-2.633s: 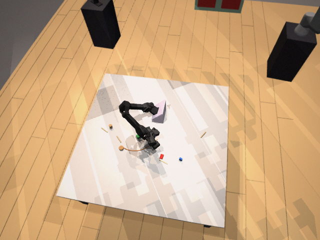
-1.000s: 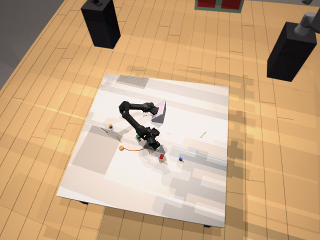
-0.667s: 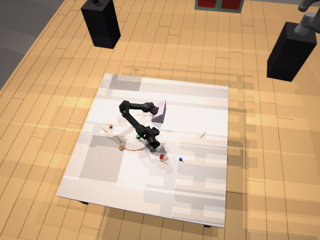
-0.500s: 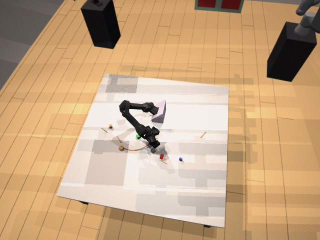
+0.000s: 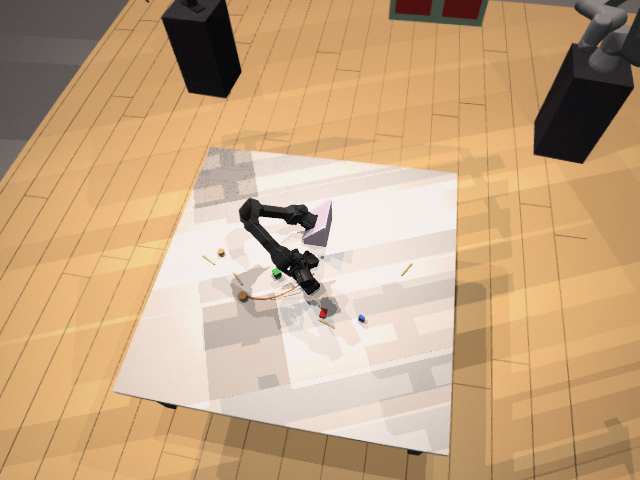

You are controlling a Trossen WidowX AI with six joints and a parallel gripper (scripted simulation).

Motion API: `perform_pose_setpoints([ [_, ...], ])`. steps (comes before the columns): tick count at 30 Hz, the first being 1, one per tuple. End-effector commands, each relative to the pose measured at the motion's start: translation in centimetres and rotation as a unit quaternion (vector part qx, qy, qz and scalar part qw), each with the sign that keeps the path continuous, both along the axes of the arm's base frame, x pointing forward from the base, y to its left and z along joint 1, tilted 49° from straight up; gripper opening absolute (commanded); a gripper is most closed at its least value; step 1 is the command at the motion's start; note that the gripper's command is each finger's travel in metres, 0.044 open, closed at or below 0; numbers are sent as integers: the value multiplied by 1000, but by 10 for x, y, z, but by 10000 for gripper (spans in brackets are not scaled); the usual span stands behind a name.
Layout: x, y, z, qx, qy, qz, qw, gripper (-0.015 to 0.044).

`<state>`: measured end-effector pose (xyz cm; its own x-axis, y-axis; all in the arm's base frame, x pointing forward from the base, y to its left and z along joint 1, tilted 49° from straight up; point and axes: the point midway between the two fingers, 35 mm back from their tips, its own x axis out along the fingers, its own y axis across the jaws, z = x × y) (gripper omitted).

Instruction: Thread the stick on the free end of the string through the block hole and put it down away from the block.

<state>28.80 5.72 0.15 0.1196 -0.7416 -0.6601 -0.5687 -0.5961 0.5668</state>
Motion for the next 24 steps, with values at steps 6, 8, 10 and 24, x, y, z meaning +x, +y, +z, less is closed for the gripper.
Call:
perform_pose_setpoints([
  [6,-1,3,2,0,0,0,1000,0],
  [8,0,3,2,0,-1,0,1000,0],
  [10,0,3,2,0,-1,0,1000,0],
  [24,7,1,7,27,-157,-139,977,0],
])
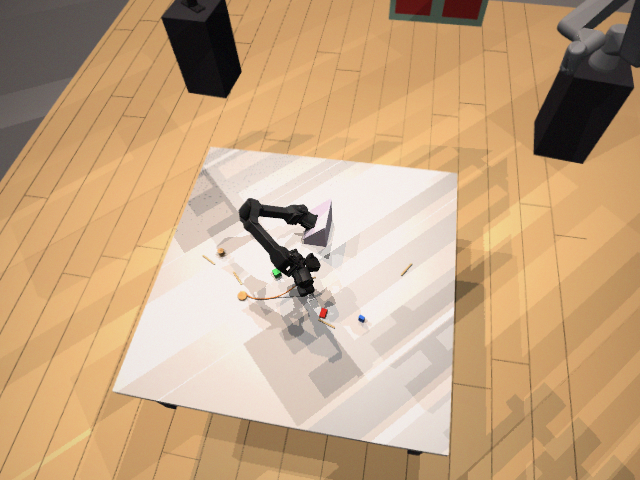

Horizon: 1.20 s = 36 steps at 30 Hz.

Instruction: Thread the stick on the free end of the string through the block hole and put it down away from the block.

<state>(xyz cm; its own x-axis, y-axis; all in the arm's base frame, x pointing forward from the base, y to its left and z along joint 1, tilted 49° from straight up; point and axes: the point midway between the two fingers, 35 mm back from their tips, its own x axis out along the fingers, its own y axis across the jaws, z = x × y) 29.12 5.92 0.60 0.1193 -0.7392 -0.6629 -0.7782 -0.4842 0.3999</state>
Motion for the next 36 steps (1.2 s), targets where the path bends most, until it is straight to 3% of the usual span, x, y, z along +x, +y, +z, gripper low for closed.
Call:
perform_pose_setpoints([
  [1,5,-1,3,10,-64,-56,996,0],
  [18,16,-5,11,48,-289,-259,920,0],
  [36,27,-10,19,82,-495,-444,742,0],
])
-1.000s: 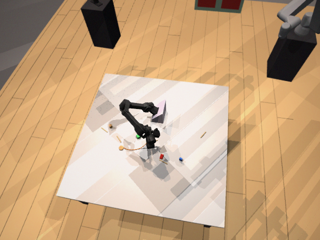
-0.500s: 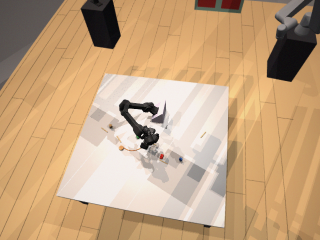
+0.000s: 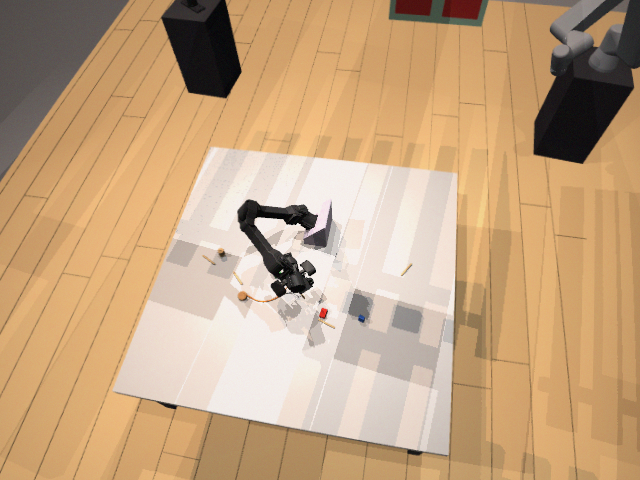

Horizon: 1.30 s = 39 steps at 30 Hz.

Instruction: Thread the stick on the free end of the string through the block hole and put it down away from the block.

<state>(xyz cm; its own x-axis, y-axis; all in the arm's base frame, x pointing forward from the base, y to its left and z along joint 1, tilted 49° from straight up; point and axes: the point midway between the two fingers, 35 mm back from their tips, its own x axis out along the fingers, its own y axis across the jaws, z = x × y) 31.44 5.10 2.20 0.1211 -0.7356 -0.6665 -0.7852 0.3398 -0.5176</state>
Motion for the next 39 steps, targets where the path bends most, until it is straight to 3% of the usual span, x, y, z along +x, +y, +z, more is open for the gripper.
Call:
perform_pose_setpoints([
  [1,4,-2,3,10,-66,-59,996,0],
  [19,15,-8,12,49,-302,-272,912,0],
  [39,27,-15,22,86,-525,-474,702,0],
])
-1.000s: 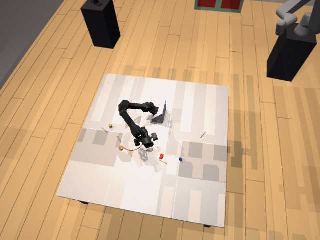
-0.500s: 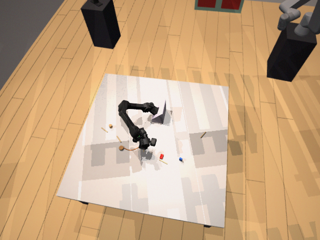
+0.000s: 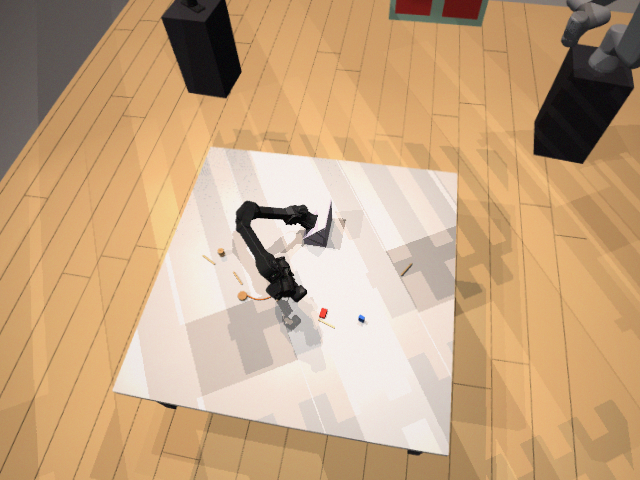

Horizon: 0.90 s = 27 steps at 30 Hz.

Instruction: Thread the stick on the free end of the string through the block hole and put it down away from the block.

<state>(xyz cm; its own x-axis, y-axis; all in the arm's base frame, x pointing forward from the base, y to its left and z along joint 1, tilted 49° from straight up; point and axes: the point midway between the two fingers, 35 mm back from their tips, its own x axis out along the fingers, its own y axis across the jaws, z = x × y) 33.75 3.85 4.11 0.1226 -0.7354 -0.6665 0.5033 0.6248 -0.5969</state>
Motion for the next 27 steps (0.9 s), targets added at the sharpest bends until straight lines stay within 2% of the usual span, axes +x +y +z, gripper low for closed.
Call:
perform_pose_setpoints([
  [1,4,-3,4,10,-66,-59,996,0],
  [14,11,-8,11,39,-239,-215,946,0],
  [27,18,-14,18,65,-399,-359,841,0],
])
